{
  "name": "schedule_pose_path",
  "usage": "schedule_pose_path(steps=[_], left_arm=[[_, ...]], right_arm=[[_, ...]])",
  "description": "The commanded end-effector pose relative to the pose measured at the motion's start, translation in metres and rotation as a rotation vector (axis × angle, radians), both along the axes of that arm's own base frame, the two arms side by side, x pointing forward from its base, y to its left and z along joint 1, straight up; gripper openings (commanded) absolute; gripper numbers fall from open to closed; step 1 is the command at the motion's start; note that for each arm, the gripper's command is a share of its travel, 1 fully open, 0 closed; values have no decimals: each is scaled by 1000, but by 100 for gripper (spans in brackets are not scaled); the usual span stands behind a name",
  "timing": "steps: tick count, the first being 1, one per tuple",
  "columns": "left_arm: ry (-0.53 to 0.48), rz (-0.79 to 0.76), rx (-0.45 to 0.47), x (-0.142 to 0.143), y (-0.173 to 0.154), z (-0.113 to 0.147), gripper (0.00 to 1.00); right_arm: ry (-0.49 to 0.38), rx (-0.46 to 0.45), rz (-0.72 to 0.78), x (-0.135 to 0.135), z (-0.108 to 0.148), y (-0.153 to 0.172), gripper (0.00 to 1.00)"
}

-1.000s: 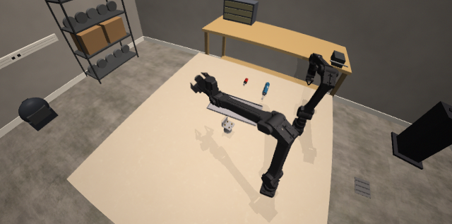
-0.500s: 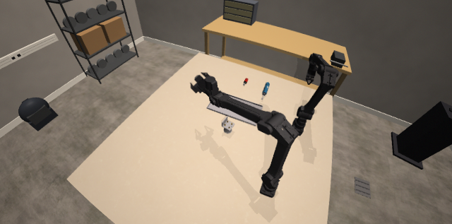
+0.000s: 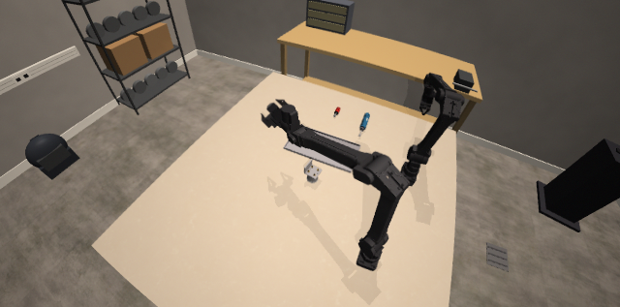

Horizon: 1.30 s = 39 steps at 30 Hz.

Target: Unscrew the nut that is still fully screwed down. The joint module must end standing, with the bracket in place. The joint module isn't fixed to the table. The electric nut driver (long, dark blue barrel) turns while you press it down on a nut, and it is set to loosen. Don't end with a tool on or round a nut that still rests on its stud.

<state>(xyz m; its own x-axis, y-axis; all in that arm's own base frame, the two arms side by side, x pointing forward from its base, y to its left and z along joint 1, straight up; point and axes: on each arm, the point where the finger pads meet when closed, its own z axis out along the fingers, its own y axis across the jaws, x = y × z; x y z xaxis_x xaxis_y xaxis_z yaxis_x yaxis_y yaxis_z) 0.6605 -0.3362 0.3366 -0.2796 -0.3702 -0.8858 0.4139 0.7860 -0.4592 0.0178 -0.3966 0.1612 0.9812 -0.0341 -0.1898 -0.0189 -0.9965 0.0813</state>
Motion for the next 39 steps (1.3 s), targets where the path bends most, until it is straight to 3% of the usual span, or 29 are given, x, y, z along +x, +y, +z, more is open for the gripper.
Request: schedule_pose_path(steps=[1,9,11,15,21,26,28,39], left_arm=[[-42,0,-21,3,-2,27,100],[-42,0,-21,3,-2,27,100],[-42,0,-21,3,-2,27,100],[-42,0,-21,3,-2,27,100],[-42,0,-21,3,-2,27,100],[-42,0,-21,3,-2,27,100],[-42,0,-21,3,-2,27,100],[-42,0,-21,3,-2,27,100]], right_arm=[[-4,-35,0,1,13,-11,65],[-4,-35,0,1,13,-11,65],[-10,-14,91,22,1,-14,65],[-23,-27,228,54,5,-27,65],[-36,4,434,100,-9,-31,65],[-37,-16,412,89,3,-30,65],[-39,13,503,116,-14,-28,65],[-56,60,847,194,-39,-16,65]])
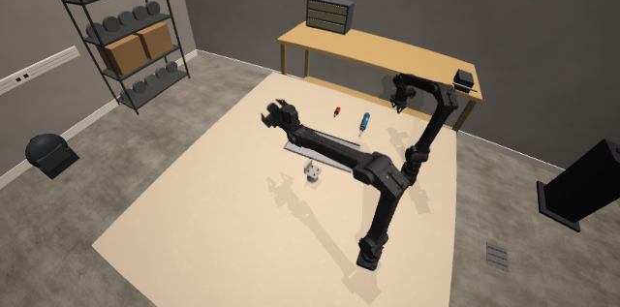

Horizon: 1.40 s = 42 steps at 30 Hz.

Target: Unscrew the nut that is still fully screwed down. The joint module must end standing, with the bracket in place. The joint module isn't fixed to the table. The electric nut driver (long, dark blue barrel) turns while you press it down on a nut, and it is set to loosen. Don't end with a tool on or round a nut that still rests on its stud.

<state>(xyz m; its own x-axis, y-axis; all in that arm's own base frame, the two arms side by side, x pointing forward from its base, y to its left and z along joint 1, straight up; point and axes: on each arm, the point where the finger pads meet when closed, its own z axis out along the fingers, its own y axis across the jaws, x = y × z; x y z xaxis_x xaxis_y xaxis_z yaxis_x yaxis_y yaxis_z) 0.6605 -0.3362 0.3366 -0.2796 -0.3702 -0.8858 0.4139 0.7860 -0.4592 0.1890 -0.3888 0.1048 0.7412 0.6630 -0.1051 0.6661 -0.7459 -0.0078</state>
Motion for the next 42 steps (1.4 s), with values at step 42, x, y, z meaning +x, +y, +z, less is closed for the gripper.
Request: schedule_pose_path(steps=[42], left_arm=[[-42,0,-21,3,-2,27,100]], right_arm=[[-72,48,900,184,-41,62,65]])
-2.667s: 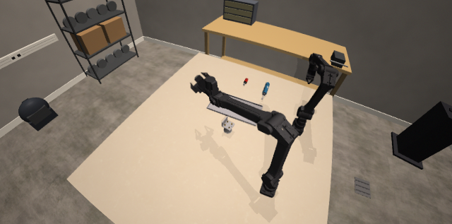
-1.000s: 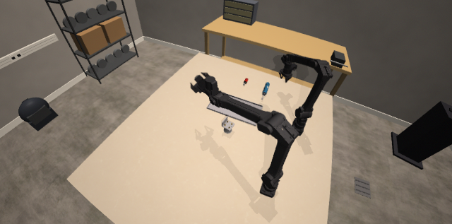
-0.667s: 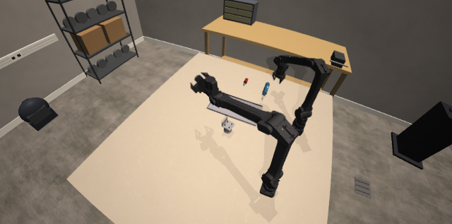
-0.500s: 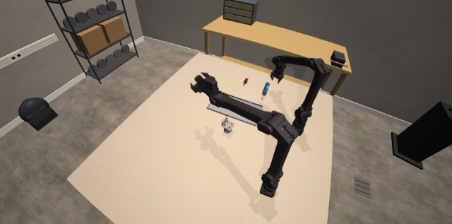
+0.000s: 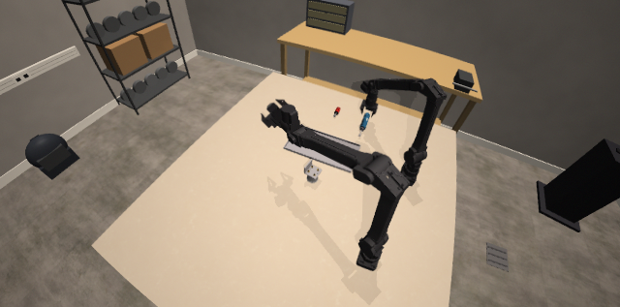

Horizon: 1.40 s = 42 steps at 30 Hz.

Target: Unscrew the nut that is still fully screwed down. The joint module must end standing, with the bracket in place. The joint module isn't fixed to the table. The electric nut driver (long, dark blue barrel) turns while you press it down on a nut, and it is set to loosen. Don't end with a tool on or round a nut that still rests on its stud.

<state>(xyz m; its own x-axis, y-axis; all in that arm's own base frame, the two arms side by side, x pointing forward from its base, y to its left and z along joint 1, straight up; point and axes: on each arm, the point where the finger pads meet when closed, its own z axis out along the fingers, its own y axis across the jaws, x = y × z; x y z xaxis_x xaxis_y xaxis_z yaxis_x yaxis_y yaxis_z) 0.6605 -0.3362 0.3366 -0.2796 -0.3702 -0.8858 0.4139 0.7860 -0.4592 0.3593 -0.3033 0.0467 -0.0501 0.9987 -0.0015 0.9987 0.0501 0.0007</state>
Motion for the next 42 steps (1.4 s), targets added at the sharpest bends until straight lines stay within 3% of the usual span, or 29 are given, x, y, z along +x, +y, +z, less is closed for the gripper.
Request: schedule_pose_path(steps=[1,13,42], left_arm=[[-42,0,-21,3,-2,27,100],[-42,0,-21,3,-2,27,100],[-42,0,-21,3,-2,27,100]], right_arm=[[-35,-28,7,13,14,-23,65],[-55,-45,12,14,27,-26,65],[-29,-19,6,15,11,-10,65]])
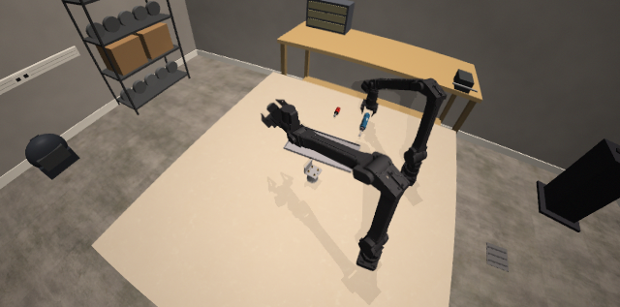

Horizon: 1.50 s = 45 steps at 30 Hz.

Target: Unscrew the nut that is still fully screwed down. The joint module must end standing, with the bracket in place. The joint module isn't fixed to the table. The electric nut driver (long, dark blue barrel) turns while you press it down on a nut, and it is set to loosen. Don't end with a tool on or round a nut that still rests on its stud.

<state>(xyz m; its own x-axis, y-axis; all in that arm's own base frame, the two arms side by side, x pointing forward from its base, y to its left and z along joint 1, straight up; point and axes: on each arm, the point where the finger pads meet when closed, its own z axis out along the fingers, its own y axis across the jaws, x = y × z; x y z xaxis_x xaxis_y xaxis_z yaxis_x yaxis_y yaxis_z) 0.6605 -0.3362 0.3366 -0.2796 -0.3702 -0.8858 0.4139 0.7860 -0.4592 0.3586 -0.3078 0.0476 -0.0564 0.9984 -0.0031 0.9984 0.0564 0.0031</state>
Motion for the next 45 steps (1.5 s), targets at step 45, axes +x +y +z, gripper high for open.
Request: schedule_pose_path(steps=[45], left_arm=[[-66,-65,72,-32,23,7,86]], right_arm=[[-26,-20,0,11,11,-7,65]])
